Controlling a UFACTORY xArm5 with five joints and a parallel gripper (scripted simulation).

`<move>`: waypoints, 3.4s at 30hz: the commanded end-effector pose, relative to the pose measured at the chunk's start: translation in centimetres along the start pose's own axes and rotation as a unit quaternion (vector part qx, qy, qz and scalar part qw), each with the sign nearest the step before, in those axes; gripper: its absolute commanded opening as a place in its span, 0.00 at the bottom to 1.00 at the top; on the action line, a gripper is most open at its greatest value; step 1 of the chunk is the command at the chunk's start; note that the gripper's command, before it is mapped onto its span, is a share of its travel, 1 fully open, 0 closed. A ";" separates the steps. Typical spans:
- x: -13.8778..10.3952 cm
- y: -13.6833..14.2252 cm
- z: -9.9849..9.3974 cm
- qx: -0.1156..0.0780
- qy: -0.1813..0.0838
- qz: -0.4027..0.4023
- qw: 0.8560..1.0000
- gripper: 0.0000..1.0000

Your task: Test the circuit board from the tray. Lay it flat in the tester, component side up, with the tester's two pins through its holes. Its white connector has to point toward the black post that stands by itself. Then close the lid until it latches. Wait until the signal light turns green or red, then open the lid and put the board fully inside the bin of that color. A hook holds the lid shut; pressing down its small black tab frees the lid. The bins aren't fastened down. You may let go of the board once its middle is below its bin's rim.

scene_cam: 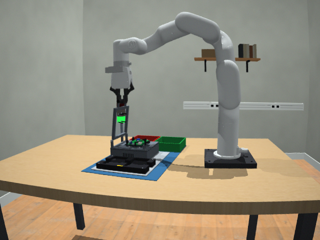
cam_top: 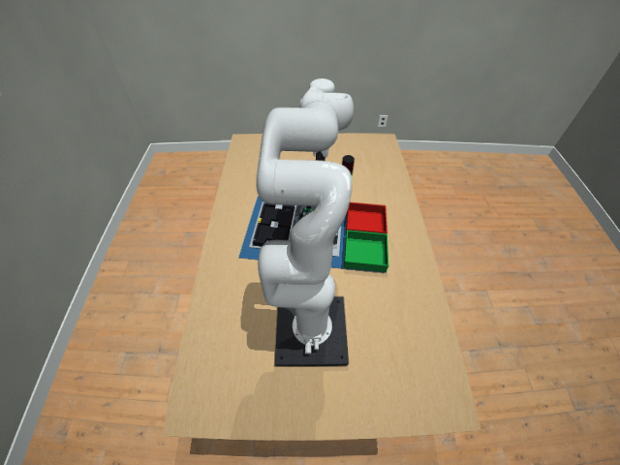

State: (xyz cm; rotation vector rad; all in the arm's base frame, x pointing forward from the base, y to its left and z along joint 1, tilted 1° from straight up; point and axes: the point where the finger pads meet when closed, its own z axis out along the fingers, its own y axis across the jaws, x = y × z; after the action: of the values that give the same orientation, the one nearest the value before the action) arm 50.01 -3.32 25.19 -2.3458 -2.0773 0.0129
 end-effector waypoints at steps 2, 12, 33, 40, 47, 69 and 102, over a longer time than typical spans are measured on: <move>0.0 0.1 -0.1 -0.002 0.000 0.000 1.000 0.28; 0.0 0.1 -0.1 -0.002 0.000 0.000 1.000 0.28; 0.0 0.1 -0.1 -0.002 0.000 0.000 1.000 0.00; 0.0 0.1 -0.1 -0.002 0.000 0.000 1.000 0.00; 0.0 0.1 -0.1 -0.002 0.000 0.000 1.000 0.00; 0.0 1.9 -0.3 -0.002 0.000 0.000 1.000 0.00; 0.0 5.5 -0.2 -0.002 0.000 0.000 1.000 0.52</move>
State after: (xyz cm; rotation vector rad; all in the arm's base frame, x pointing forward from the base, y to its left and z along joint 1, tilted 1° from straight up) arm 55.37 -3.97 25.10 -2.3458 -2.0773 0.0126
